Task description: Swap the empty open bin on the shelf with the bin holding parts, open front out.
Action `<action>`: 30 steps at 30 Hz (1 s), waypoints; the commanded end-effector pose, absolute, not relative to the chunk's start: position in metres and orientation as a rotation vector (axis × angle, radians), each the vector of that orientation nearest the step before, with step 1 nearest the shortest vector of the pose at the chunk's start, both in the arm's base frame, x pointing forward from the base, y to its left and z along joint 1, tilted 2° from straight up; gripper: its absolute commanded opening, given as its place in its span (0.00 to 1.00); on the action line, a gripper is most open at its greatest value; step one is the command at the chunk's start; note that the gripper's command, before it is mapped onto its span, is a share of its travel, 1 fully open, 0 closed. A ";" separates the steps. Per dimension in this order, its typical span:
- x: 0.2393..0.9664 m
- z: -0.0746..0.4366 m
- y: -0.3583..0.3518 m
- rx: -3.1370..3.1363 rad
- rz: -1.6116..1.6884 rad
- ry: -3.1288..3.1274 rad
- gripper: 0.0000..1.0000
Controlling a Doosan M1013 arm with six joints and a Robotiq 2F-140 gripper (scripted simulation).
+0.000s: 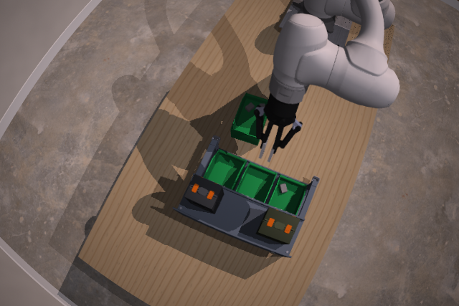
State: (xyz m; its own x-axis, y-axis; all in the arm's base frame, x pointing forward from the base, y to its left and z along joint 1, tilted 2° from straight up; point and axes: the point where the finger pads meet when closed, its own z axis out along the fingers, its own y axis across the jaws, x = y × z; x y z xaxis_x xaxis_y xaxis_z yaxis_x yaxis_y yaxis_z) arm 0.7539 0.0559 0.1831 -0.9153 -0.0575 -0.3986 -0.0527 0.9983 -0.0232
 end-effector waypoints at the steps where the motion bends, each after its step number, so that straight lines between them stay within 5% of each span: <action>1: 0.754 0.183 0.056 -0.079 -0.016 2.730 0.10; 30: 0.754 0.183 0.056 -0.079 -0.023 2.807 0.10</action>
